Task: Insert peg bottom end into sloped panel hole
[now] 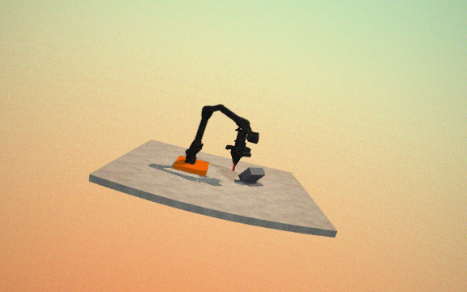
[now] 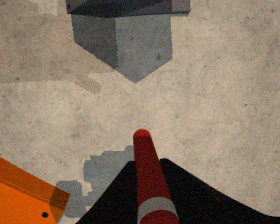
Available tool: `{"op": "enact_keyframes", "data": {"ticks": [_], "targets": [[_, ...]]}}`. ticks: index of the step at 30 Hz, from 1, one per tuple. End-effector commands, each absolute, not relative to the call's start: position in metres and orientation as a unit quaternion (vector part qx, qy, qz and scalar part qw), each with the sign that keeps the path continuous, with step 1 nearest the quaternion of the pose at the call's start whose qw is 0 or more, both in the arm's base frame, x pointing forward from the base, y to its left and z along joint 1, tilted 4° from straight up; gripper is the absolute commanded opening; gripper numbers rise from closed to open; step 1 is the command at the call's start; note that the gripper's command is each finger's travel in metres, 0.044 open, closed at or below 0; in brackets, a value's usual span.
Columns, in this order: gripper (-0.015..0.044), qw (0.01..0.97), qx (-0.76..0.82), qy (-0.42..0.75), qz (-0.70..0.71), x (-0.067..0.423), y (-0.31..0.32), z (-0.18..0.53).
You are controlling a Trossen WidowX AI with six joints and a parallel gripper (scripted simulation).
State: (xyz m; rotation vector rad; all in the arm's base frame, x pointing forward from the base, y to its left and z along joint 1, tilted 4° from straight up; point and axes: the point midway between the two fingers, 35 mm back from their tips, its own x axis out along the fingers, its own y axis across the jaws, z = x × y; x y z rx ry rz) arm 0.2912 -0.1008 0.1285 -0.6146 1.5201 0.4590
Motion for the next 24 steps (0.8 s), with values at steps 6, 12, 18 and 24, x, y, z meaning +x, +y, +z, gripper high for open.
{"op": "enact_keyframes", "data": {"ticks": [6, 12, 18, 24], "targets": [[0.0000, 0.650, -0.287, 0.676, 0.195, 0.295, -0.093, 0.128], [0.0000, 0.645, -0.297, 0.678, 0.191, 0.298, -0.088, 0.127], [0.0000, 0.640, -0.308, 0.679, 0.187, 0.300, -0.083, 0.126], [0.0000, 0.636, -0.318, 0.679, 0.182, 0.303, -0.077, 0.126]]}}
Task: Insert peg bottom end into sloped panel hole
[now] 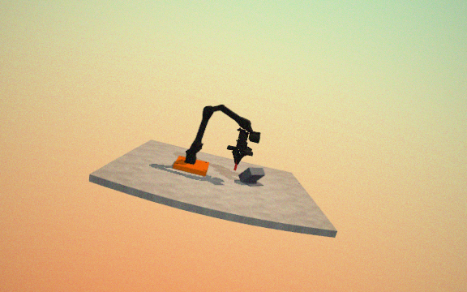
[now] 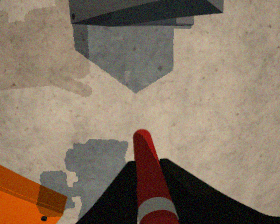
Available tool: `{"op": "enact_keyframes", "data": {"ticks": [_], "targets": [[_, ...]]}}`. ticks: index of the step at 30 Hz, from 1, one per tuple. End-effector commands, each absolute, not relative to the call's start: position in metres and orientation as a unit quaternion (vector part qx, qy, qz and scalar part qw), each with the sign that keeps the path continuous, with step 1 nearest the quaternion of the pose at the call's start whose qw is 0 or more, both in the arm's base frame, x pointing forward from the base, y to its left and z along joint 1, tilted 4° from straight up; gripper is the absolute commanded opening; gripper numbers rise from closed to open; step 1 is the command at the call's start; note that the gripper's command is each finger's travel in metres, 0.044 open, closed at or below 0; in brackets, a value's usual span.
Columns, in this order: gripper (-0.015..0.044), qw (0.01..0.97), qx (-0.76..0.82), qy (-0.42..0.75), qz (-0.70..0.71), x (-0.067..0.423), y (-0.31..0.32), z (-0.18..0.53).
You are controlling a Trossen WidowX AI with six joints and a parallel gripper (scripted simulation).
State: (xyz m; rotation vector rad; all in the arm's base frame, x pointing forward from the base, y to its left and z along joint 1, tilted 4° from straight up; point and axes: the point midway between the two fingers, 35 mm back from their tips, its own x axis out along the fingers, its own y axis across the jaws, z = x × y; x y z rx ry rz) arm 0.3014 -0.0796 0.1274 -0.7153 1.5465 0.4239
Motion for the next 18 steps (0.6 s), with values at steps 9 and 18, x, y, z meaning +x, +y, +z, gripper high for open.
{"op": "enact_keyframes", "data": {"ticks": [9, 18], "targets": [[0.0000, 0.629, -0.335, 0.679, 0.174, 0.307, -0.069, 0.126], [0.0000, 0.624, -0.351, 0.678, 0.166, 0.310, -0.060, 0.125]]}}
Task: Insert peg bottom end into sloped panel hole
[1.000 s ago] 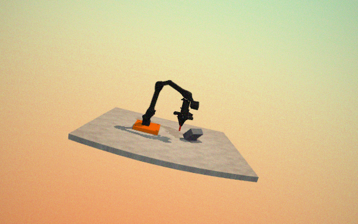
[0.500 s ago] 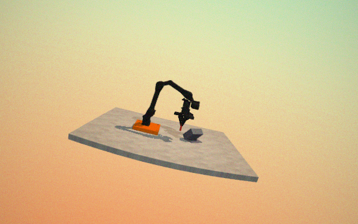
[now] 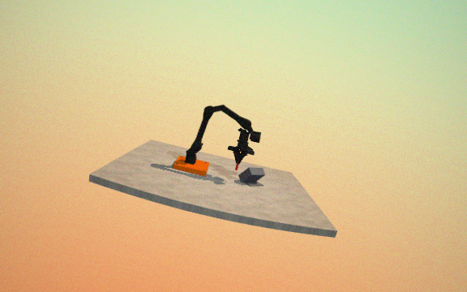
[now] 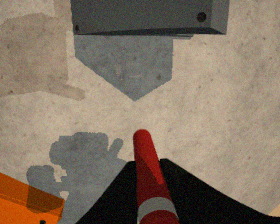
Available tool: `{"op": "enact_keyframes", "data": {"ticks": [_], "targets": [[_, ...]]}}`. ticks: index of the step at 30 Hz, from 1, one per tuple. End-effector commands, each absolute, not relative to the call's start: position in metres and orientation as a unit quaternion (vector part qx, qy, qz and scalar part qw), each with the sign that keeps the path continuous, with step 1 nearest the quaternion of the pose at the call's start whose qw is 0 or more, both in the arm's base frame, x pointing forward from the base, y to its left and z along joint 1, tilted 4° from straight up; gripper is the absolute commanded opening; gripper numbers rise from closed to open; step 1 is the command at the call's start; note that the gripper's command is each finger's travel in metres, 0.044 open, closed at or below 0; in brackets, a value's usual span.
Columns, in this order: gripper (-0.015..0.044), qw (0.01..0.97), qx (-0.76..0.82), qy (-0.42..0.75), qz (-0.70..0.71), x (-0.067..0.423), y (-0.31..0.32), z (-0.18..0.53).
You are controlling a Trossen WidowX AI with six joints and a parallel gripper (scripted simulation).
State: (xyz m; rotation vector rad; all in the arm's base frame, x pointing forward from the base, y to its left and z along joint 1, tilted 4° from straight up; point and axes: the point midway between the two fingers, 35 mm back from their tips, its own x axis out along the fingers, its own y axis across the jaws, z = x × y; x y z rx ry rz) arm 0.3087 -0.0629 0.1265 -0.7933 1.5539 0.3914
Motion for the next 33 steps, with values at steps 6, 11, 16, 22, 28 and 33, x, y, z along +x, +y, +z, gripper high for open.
{"op": "enact_keyframes", "data": {"ticks": [6, 11, 16, 22, 28, 33], "targets": [[0.0000, 0.620, -0.362, 0.677, 0.161, 0.312, -0.054, 0.125], [0.0000, 0.618, -0.371, 0.675, 0.156, 0.314, -0.049, 0.125], [0.0000, 0.615, -0.381, 0.674, 0.151, 0.316, -0.044, 0.125], [0.0000, 0.613, -0.392, 0.671, 0.145, 0.318, -0.038, 0.125], [0.0000, 0.610, -0.403, 0.668, 0.139, 0.320, -0.032, 0.126], [0.0000, 0.609, -0.412, 0.665, 0.134, 0.322, -0.027, 0.126]]}}
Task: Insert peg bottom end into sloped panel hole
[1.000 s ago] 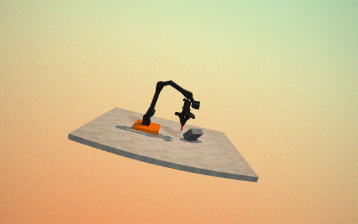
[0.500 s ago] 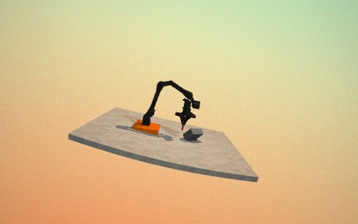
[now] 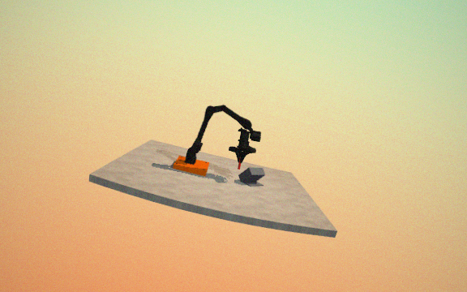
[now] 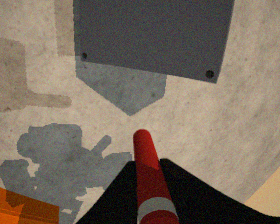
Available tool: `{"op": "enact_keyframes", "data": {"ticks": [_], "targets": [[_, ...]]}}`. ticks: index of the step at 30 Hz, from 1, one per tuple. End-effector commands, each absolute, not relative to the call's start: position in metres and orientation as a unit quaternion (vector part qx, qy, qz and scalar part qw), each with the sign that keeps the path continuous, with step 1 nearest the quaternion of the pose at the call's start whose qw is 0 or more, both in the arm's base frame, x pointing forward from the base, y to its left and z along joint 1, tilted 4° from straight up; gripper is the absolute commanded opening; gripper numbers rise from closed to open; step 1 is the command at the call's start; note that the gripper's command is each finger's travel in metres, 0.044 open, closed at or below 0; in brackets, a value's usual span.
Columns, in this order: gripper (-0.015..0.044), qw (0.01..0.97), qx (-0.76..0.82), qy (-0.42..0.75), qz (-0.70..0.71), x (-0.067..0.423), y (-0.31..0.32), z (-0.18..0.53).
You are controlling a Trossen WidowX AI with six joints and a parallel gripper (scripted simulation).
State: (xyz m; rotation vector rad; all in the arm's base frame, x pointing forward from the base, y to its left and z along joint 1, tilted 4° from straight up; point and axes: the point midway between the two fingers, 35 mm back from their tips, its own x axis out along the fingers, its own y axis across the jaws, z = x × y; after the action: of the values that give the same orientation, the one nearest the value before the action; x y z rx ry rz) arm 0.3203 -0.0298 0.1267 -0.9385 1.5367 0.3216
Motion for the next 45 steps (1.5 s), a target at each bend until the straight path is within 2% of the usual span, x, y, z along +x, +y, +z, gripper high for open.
{"op": "enact_keyframes", "data": {"ticks": [1, 45], "targets": [[0.0000, 0.608, -0.414, 0.664, 0.133, 0.322, -0.026, 0.126], [0.0000, 0.603, -0.492, 0.622, 0.088, 0.332, 0.025, 0.130]]}}
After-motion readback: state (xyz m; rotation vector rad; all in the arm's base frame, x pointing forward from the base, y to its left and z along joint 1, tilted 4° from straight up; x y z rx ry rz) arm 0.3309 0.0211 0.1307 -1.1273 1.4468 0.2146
